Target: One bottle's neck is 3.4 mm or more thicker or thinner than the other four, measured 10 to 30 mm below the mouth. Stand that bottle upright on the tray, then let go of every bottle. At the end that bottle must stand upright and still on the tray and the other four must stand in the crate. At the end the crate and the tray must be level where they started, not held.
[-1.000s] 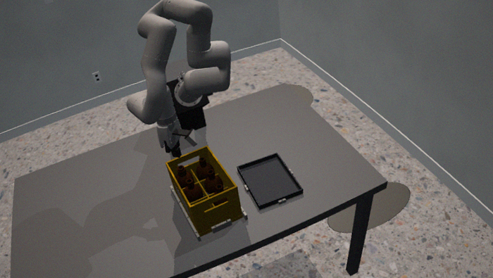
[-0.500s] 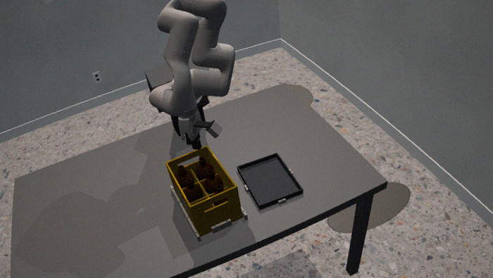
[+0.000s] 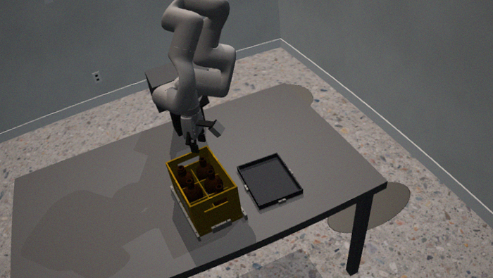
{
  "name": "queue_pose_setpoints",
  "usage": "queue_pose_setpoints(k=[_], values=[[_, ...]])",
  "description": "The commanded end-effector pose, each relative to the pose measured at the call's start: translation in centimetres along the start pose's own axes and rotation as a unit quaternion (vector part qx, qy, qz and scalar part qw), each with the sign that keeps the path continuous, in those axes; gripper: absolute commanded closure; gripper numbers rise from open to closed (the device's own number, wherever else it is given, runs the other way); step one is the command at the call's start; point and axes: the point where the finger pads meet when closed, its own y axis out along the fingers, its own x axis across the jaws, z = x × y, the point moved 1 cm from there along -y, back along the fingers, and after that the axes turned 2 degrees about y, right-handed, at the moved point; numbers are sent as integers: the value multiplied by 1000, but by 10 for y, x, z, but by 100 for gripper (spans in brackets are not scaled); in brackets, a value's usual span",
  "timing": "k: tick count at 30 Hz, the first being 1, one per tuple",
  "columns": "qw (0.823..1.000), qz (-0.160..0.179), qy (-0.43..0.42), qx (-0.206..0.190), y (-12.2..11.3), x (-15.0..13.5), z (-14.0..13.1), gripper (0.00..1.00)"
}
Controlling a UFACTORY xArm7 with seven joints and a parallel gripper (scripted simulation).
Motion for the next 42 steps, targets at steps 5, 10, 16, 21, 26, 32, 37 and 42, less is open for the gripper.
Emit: queue_pose_setpoints(k=[5,10,16,21,26,32,37,42], values=[[1000,-1,0,0,0,1,0,35],[1000,-1,0,0,0,1,0,35],[1000,-1,0,0,0,1,0,35],[1000,-1,0,0,0,1,0,35],[1000,-1,0,0,0,1,0,35],[1000,-1,0,0,1,1,0,35],[1000,-1,0,0,4,1,0,35],[1000,-1,0,0,8,1,0,35]])
